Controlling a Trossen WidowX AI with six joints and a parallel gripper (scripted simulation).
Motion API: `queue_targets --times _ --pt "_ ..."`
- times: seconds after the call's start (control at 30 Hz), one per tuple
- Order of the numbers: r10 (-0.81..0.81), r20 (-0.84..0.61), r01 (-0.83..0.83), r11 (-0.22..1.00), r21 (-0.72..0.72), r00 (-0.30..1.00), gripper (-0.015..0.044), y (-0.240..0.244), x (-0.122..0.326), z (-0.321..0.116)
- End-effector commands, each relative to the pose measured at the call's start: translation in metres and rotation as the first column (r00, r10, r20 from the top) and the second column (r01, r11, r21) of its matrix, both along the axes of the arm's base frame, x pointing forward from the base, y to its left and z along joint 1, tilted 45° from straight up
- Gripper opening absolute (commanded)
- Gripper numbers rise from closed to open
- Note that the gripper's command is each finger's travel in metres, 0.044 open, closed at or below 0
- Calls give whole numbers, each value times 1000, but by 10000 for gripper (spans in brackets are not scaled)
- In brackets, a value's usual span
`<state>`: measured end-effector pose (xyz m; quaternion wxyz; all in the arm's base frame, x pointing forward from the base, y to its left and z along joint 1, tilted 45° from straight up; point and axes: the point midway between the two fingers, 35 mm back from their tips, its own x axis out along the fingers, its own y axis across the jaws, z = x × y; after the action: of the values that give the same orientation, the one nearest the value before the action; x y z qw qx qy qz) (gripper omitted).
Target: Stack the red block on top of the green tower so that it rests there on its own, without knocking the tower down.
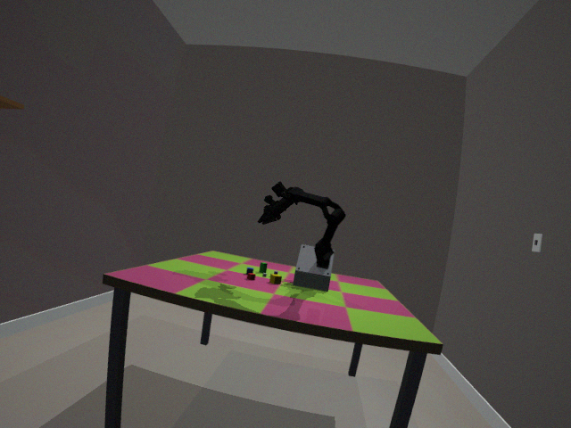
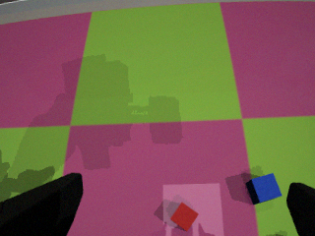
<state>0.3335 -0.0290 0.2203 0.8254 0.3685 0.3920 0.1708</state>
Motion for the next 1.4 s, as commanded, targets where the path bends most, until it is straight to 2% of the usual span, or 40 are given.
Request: queue_targets --times 0.0,0.3,0.63,0.9,1.13,1.37 --pt "31 -101 -27 999 45 994 440 16 10 -17" --pt "126 -367 -81 988 133 922 440 65 24 -69" --pt "160 -728 -46 984 174 667 440 134 15 -134" --pt "158 -755 -42 985 170 637 440 142 17 -143" --pt "159 -754 -42 984 172 637 440 171 17 -171" --pt "159 -754 -42 984 172 637 440 174 18 -174"
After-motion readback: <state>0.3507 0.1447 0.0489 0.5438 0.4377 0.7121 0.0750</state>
